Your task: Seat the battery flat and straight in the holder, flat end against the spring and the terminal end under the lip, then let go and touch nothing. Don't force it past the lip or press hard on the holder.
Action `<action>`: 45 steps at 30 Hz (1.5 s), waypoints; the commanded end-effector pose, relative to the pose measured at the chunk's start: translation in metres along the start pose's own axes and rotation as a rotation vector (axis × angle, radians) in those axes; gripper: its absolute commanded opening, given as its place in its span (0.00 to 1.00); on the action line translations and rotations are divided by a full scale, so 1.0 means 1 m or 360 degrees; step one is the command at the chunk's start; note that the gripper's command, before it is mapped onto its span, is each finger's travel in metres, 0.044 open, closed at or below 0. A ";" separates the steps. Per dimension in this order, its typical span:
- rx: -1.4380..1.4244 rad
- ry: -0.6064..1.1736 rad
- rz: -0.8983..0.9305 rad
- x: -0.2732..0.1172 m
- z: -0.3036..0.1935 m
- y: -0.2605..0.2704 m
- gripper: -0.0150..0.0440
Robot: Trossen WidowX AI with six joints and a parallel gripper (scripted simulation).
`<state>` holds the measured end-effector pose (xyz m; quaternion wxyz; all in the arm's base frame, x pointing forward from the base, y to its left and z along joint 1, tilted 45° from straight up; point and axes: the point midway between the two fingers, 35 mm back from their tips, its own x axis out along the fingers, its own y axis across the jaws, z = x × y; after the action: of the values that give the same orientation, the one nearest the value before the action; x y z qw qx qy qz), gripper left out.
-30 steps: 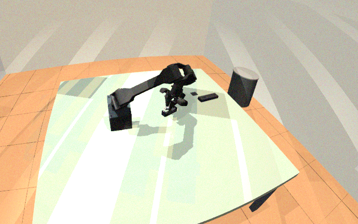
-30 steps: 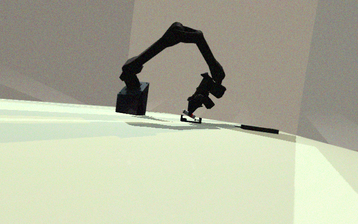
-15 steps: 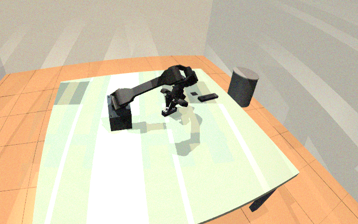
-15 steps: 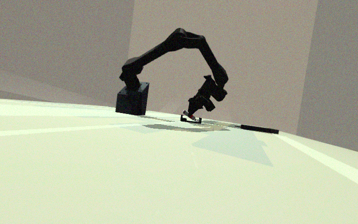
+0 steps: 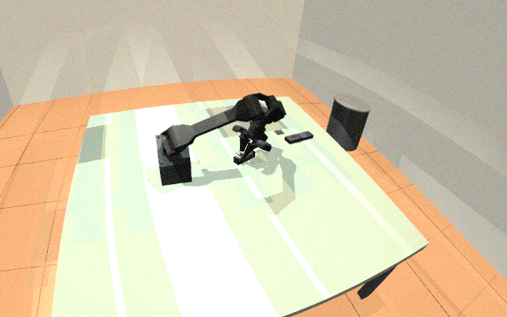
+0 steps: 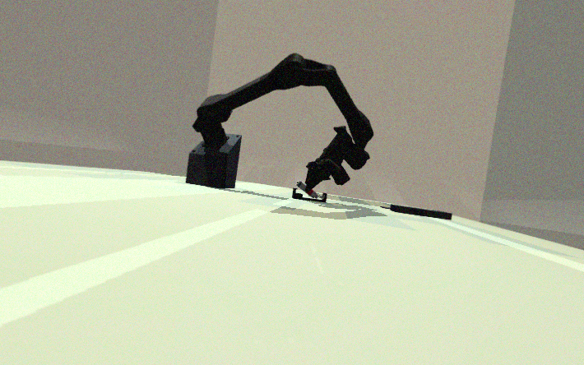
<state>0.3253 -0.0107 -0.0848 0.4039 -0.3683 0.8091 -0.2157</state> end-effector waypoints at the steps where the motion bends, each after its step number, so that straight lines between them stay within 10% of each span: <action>1: 0.0009 0.0003 0.0006 -0.001 0.002 0.000 0.36; 45: 0.0007 -0.0013 0.0018 -0.007 0.018 0.000 0.36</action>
<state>0.3409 -0.0062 -0.0911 0.4015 -0.3645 0.8118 -0.2168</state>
